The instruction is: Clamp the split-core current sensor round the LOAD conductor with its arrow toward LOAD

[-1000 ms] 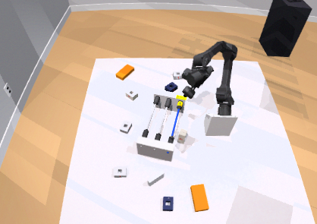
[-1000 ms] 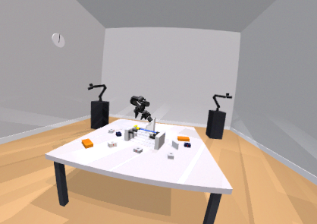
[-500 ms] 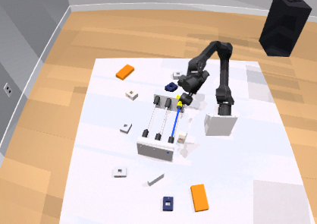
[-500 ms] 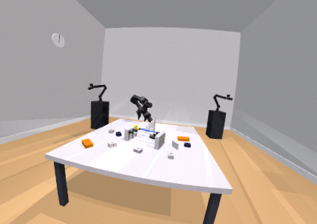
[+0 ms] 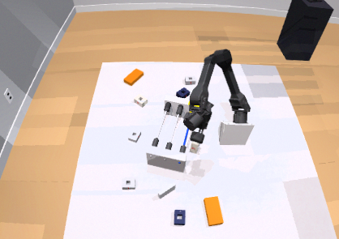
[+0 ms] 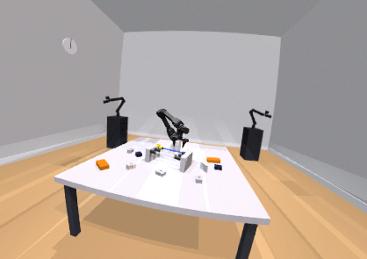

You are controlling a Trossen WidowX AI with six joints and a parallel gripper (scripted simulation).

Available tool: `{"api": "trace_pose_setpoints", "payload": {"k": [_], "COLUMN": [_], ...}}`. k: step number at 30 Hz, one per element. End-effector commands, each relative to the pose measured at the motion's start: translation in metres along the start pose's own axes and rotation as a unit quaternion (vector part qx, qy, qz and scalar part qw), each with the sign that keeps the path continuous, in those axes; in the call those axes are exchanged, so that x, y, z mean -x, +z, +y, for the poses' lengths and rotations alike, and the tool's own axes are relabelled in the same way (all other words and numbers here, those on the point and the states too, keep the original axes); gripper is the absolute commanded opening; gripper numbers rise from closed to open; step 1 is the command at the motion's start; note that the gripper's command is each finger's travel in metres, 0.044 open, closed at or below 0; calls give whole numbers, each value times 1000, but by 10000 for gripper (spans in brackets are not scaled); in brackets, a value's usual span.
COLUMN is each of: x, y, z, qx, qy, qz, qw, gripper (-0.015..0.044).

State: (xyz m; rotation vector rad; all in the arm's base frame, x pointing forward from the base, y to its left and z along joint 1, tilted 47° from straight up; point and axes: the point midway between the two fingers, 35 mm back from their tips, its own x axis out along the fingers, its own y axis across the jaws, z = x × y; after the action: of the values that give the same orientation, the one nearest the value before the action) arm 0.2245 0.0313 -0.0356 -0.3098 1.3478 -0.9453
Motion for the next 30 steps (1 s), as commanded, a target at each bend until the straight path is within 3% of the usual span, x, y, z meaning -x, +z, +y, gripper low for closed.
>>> {"api": "trace_pose_setpoints", "payload": {"k": [1,30], "x": [-2,-49], "y": [0,0], "z": [5,6], "qx": [0,0], "qy": [5,5], "qz": [4,3], "qw": [1000,1000], "gripper": [440,440]}}
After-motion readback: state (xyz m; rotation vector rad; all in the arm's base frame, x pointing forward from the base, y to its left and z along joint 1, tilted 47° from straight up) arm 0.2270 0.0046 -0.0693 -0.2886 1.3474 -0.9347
